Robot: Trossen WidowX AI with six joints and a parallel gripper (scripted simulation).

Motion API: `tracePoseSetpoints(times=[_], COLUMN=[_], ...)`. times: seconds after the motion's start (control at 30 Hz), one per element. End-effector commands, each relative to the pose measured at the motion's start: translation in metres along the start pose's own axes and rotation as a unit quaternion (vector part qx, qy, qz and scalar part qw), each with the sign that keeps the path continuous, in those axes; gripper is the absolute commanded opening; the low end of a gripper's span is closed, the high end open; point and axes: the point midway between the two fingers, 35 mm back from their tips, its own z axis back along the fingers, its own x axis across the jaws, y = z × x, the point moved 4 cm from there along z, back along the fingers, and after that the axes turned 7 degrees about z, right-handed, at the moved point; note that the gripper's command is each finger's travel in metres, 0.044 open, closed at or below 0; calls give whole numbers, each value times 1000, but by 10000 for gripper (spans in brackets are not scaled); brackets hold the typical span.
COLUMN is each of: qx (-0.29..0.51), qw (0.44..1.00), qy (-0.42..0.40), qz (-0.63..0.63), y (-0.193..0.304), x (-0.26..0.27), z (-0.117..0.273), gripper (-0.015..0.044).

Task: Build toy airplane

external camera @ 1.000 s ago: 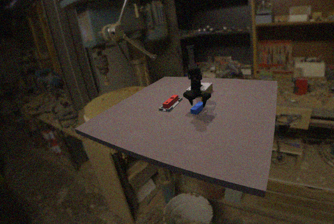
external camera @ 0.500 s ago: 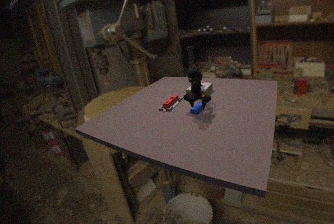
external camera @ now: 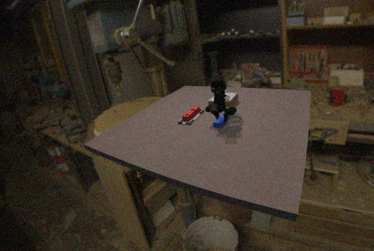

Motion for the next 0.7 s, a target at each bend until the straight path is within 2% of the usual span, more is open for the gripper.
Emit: tracePoseSetpoints(times=[0.0, 0.1, 0.67], qx=[-2, -7, -6], qw=[1000, 1000, 1000], qy=[1, -2, -2], qz=[1, -2, -1], y=[-1, -3, -7], x=[-1, -1, 1], z=[2, 11, 59], gripper=[72, 0, 0])
